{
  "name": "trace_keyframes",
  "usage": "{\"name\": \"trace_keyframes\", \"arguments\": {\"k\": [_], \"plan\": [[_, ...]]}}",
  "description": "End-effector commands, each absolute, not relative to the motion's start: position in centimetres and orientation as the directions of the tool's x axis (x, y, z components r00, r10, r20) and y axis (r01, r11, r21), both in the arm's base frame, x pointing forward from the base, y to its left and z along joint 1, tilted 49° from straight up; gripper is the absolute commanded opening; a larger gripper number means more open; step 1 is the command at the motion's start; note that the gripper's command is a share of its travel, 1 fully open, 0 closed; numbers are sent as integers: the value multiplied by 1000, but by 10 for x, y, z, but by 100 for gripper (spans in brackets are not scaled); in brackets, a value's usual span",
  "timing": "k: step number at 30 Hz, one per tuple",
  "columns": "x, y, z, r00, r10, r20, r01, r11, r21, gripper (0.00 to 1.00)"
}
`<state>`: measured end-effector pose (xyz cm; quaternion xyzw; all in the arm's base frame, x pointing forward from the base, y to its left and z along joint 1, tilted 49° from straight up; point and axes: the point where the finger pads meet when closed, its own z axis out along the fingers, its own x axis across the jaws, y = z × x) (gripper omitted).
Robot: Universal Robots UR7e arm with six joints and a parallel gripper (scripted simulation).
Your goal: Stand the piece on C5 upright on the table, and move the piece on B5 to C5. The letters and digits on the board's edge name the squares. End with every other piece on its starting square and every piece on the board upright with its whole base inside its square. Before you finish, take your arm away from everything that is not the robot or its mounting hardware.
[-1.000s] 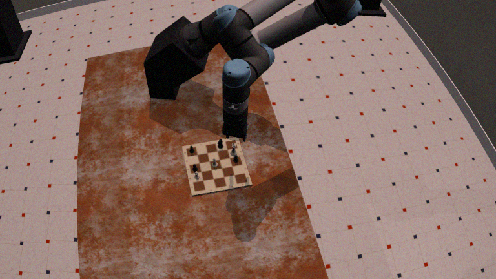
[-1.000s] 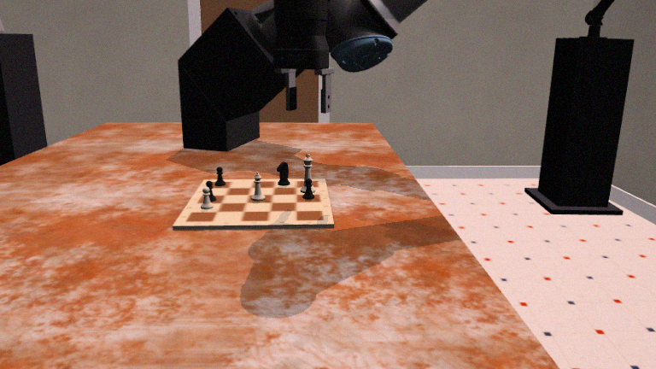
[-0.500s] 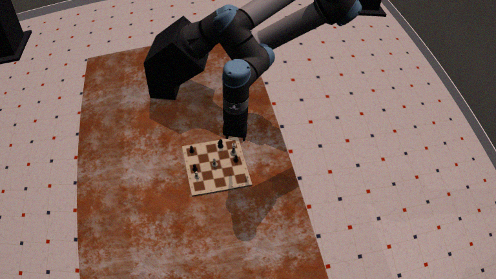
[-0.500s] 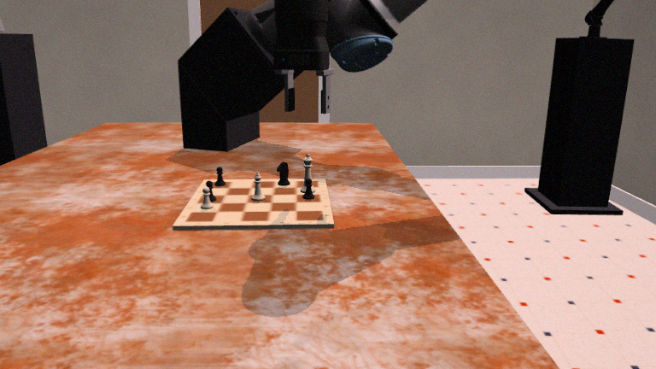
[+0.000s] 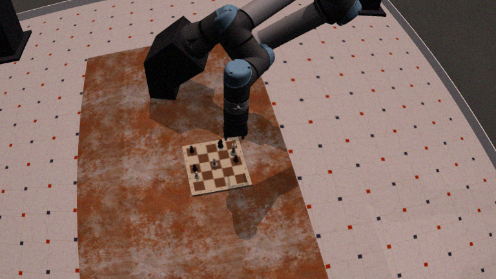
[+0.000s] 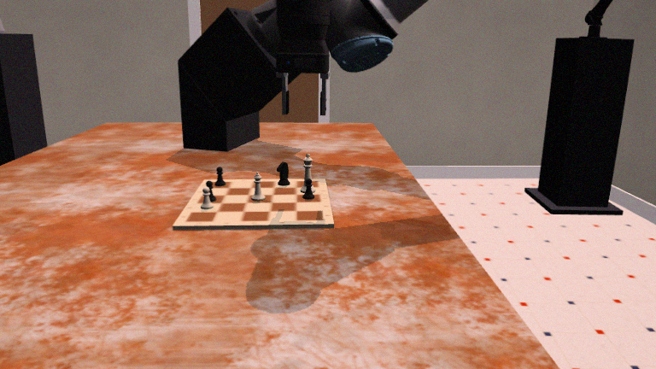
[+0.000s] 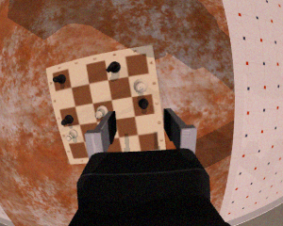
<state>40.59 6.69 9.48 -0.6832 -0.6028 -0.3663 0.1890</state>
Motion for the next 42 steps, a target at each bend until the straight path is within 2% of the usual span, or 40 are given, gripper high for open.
{"name": "trace_keyframes", "arguments": {"k": [1,13,17,29,32,42], "plan": [[405,67,91,-133,702,699,953,-104,285,100],[404,67,80,-532,678,507,802,210,559,100],[405,67,79,-598,658,458,754,267,600,100],[410,69,70,-894,438,97,356,560,748,100],[410,69,70,-908,415,66,319,578,751,100],[416,74,67,-955,114,-275,-118,702,703,100]]}}
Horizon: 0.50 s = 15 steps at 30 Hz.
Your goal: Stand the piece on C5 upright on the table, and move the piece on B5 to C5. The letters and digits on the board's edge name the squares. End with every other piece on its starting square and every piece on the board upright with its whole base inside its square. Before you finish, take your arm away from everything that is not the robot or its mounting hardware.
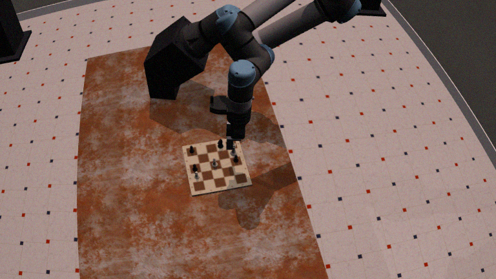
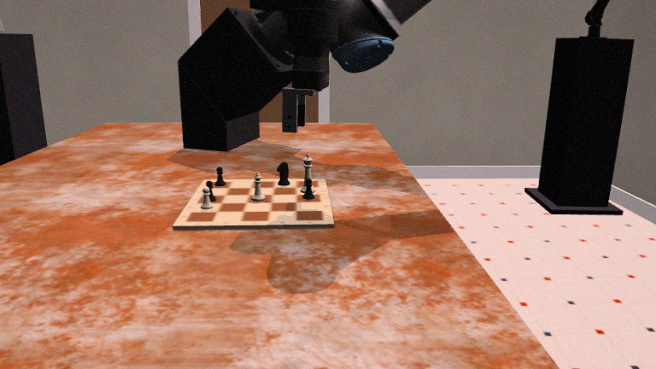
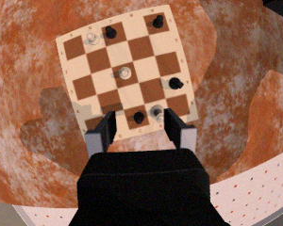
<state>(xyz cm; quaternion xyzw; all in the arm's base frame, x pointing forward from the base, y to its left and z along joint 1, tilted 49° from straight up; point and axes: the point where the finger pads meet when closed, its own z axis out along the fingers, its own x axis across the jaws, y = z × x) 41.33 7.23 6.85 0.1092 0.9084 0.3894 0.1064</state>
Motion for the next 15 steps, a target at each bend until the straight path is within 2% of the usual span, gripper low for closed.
{"name": "trace_keyframes", "arguments": {"k": [1,15], "plan": [[417,75,67,-949,85,-304,-158,706,690,100],[422,84,69,-769,-249,-588,-578,665,474,100]]}}
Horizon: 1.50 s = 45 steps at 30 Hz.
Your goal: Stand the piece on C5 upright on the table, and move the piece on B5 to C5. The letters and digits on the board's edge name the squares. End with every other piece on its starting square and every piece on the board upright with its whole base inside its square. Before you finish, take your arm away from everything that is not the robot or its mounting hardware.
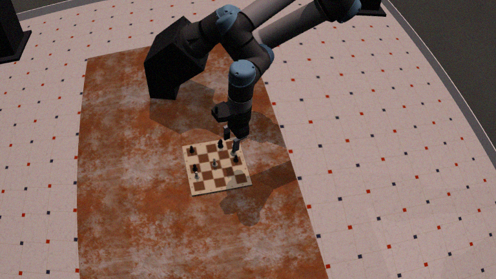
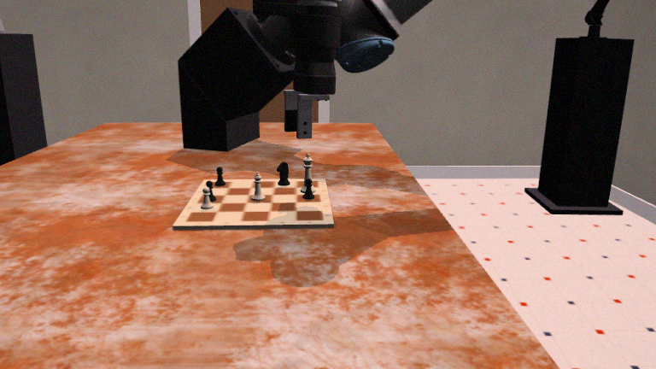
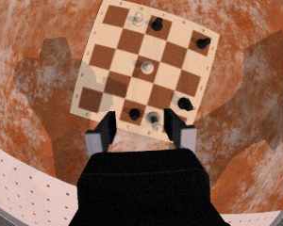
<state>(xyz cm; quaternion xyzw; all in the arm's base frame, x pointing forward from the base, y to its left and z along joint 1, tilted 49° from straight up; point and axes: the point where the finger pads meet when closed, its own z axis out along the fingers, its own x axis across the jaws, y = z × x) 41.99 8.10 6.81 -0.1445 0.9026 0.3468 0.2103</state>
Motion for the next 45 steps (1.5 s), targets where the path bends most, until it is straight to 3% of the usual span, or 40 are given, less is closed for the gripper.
{"name": "trace_keyframes", "arguments": {"k": [1,23,45], "plan": [[422,85,69,-749,-271,-604,-603,656,454,100],[424,98,73,-412,-530,-741,-869,472,145,100],[424,100,74,-340,-567,-751,-900,428,85,100]]}}
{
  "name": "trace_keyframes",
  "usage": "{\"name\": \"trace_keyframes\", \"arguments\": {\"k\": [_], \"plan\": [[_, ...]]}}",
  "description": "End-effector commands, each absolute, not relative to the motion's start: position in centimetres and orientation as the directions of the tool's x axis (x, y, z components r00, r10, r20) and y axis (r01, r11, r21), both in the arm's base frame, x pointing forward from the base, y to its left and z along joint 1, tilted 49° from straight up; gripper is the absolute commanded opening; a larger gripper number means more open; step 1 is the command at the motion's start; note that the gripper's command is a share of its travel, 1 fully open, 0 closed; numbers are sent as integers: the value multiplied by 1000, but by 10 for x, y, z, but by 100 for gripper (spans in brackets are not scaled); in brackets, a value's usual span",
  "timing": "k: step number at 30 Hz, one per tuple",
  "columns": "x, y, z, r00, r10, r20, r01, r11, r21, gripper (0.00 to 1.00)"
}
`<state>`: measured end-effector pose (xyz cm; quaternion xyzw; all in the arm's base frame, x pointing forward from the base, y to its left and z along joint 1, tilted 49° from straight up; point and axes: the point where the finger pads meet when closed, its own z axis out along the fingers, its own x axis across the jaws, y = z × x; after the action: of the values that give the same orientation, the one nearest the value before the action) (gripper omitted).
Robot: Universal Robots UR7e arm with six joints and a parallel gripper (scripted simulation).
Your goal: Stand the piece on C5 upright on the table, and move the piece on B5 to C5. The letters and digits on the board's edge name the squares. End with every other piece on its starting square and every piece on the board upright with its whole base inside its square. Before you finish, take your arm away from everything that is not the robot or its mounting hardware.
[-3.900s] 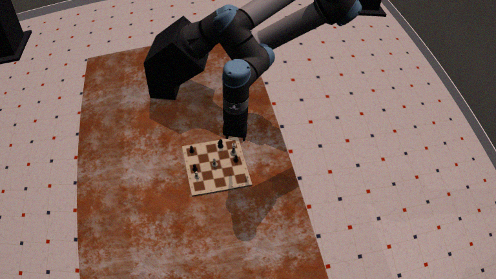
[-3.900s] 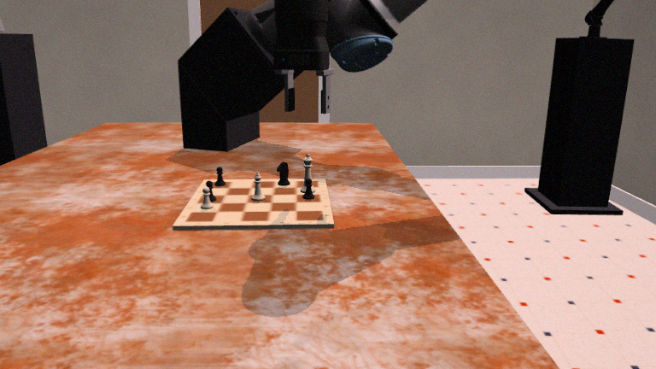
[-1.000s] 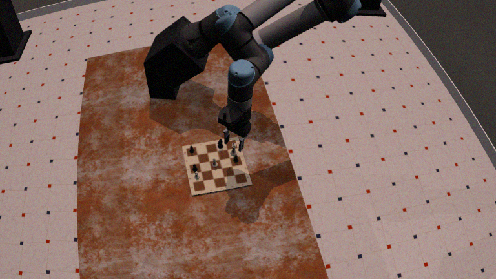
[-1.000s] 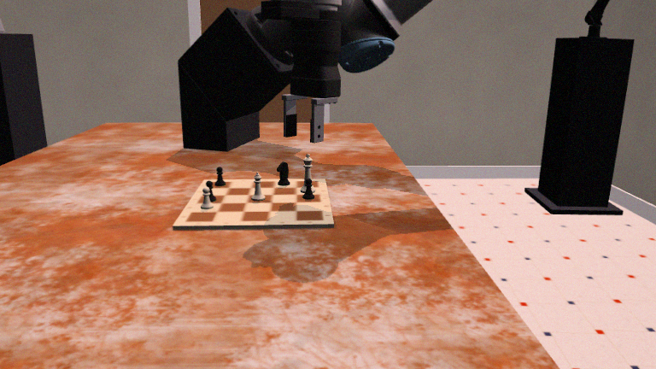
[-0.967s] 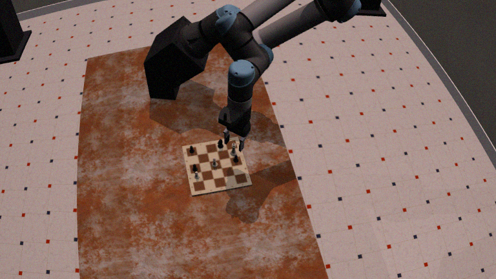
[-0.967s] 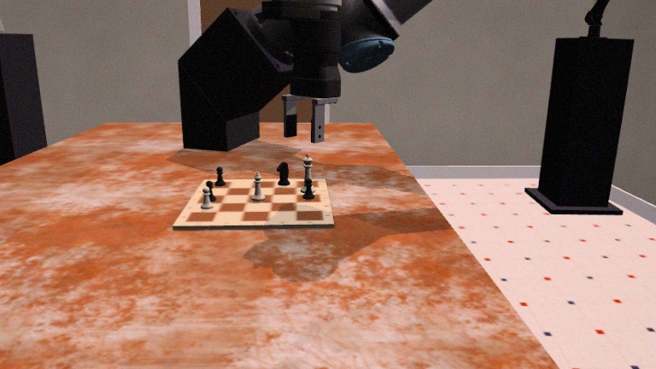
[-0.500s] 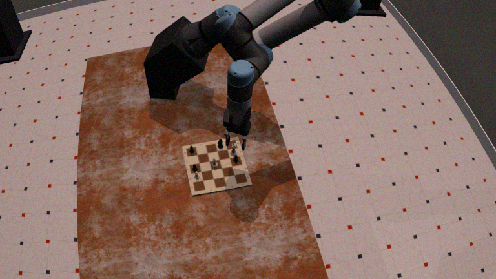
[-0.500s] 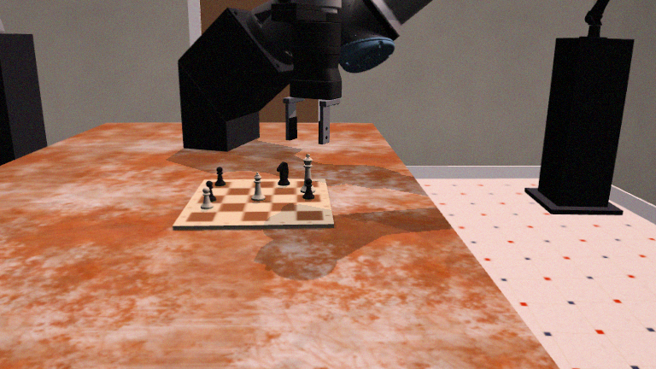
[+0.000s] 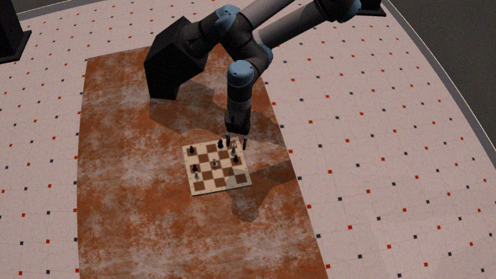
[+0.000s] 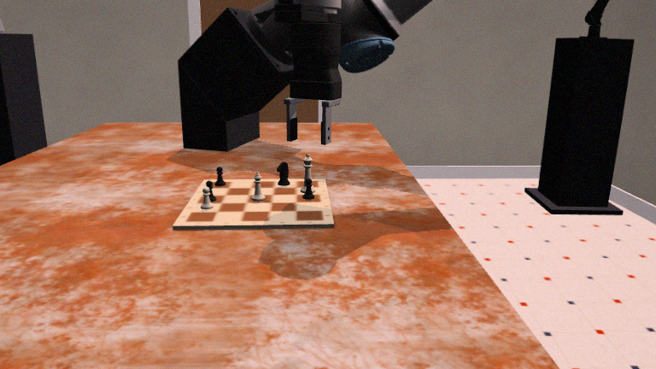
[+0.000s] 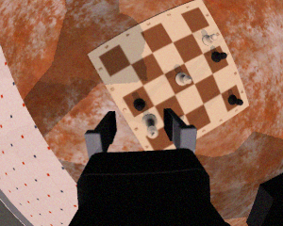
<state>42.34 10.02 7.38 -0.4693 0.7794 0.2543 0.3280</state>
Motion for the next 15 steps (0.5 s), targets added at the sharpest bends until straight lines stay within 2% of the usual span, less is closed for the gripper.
{"name": "trace_keyframes", "arguments": {"k": [1,2,15], "plan": [[424,100,74,-340,-567,-751,-900,428,85,100],[424,100,74,-340,-567,-751,-900,428,85,68],[424,100,74,-340,-567,-751,-900,428,85,68]]}}
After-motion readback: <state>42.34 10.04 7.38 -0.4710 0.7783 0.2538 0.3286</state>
